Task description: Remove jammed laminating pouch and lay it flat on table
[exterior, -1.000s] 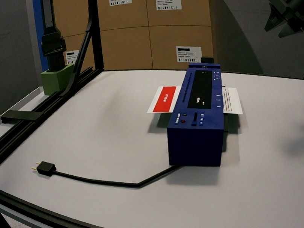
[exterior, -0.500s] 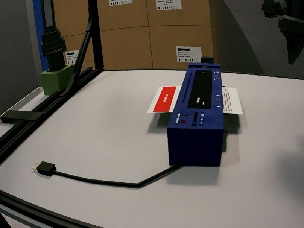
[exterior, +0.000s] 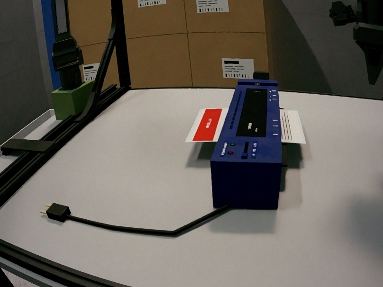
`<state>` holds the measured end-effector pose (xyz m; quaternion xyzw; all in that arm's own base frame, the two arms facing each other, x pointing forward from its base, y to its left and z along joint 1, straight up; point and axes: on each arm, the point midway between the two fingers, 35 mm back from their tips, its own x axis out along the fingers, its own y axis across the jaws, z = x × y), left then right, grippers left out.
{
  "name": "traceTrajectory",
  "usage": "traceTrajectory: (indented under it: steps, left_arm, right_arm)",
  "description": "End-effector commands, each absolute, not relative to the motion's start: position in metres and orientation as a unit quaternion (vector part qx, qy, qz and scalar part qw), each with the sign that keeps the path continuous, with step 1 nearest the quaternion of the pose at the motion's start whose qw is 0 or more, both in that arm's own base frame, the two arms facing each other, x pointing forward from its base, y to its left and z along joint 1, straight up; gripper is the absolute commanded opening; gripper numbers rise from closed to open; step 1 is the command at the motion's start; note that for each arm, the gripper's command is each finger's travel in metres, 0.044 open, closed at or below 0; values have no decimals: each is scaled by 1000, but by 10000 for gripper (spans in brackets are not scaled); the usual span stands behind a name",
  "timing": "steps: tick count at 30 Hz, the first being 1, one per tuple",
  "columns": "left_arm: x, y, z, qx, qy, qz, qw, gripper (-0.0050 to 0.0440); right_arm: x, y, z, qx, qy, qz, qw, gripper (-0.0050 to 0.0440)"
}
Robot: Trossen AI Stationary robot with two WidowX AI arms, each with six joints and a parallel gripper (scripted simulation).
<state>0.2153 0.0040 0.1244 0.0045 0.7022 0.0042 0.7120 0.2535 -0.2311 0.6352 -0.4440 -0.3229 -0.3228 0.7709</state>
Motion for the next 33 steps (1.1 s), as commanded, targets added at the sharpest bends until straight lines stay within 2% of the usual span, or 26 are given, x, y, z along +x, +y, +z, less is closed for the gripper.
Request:
traceTrajectory:
  steps: [1,4,14,21,31,33]
  left_arm:
    - [218,5,130,0,701,0,714,440]
    - [217,4,129,3,697,4,717,440]
    - [217,4,129,3,697,4,717,440]
    - [217,4,129,2,698,3,716,440]
    - [217,4,129,2,698,3,716,440]
    - [217,4,129,2,698,3,716,440]
  right_arm:
    - [243,-223,657,-438,-344,-329,762,440]
    - [239,-217,657,-444,-349,-327,757,440]
    - [163,-151,736,-401,-478,-335,706,440]
    - [162,-149,733,-405,-479,-334,704,440]
    - [75,-72,787,-353,-605,-311,642,440]
    - [75,-72,787,-353,-605,-311,642,440]
